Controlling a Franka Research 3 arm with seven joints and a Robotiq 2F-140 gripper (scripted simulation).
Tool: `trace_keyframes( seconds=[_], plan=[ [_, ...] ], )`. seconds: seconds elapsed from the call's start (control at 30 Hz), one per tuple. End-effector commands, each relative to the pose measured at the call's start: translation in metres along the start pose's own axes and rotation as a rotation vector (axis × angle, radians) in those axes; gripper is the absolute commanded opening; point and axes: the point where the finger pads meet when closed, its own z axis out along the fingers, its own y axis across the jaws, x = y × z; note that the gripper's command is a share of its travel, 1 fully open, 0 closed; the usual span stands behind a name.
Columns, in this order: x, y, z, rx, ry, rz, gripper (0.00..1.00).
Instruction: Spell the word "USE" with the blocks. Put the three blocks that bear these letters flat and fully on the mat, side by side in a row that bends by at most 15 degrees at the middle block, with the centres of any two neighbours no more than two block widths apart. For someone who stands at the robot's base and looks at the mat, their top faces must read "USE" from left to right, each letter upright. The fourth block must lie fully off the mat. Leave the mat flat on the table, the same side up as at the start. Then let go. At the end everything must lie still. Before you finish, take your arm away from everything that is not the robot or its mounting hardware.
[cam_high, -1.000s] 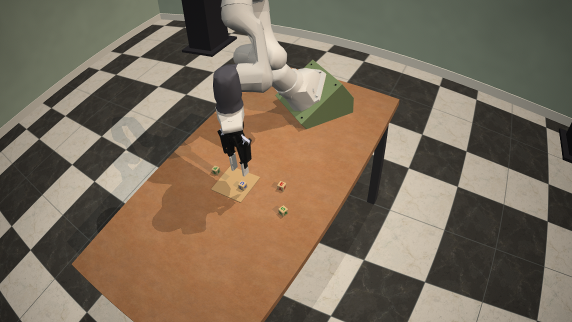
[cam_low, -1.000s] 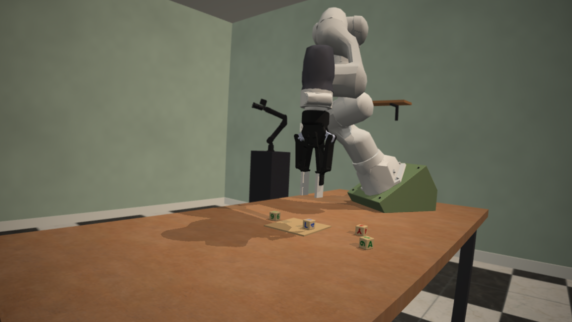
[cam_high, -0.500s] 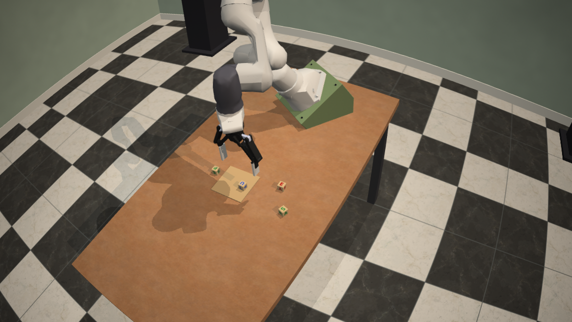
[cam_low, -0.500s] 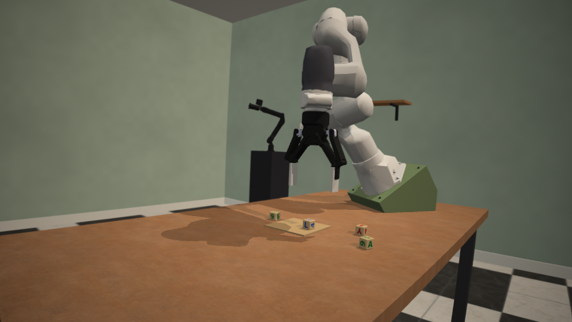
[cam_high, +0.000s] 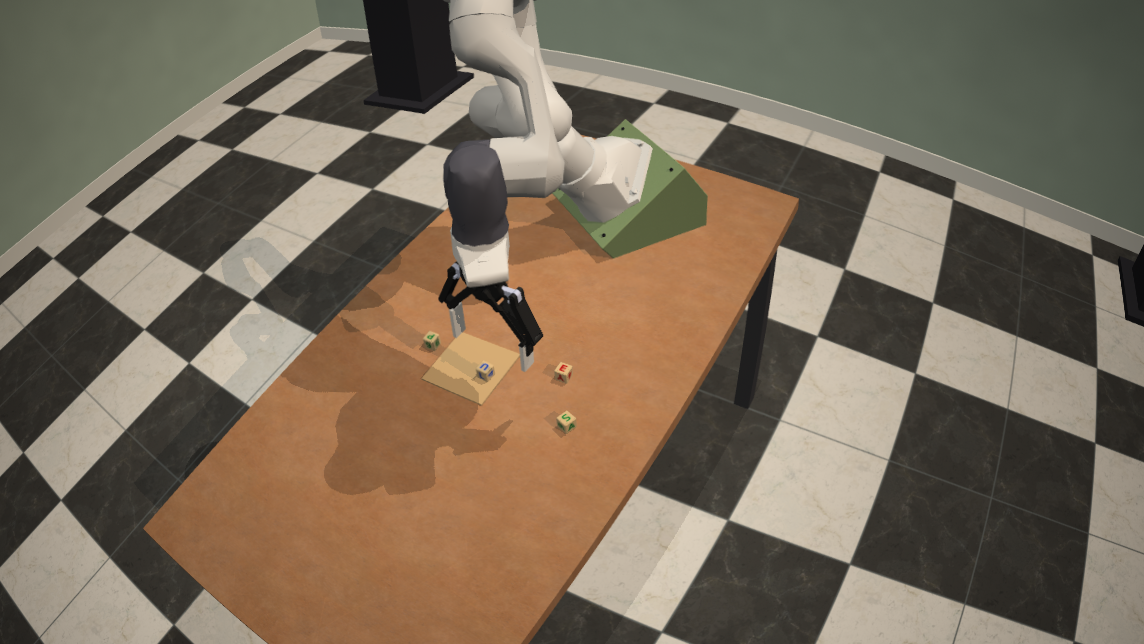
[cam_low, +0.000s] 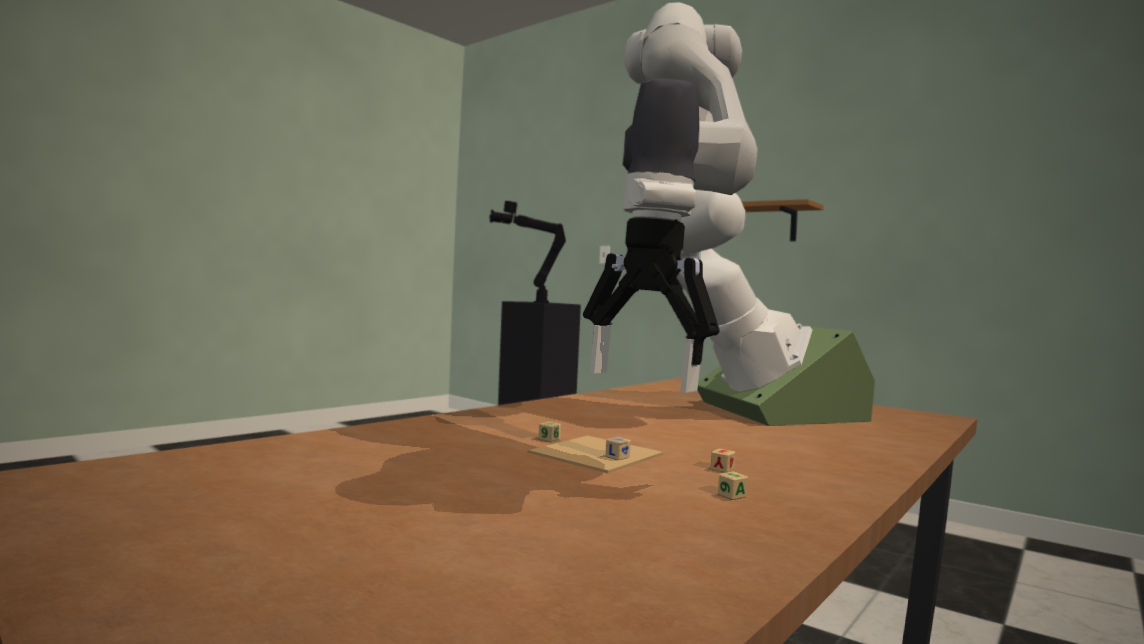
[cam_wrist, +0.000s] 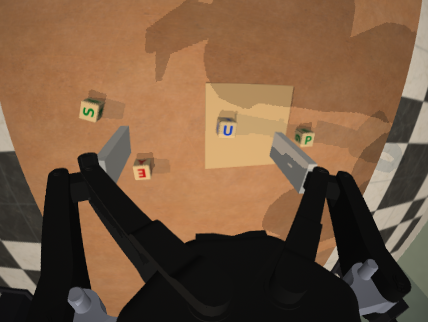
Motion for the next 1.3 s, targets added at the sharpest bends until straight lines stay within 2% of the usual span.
trace_keyframes(
  seconds=[0.0, 0.17, 0.2, 0.23, 0.37, 0.57, 0.73, 0.77, 1.27],
  plan=[
    [0.004, -0.025, 0.0, -0.002, 0.001, 0.138, 1.0],
    [0.005, -0.035, 0.001, -0.003, 0.001, 0.156, 1.0],
    [0.007, -0.057, 0.002, 0.0, -0.001, 0.184, 1.0],
    [0.008, -0.067, 0.003, 0.002, -0.002, 0.196, 1.0],
    [0.007, -0.09, 0.004, 0.009, -0.006, 0.223, 1.0],
    [0.003, -0.136, 0.005, 0.032, -0.02, 0.276, 1.0],
    [0.002, -0.145, 0.005, 0.037, -0.024, 0.285, 1.0],
    [0.002, -0.145, 0.005, 0.037, -0.024, 0.285, 0.37],
    [0.002, -0.145, 0.005, 0.037, -0.024, 0.285, 0.37]
  ],
)
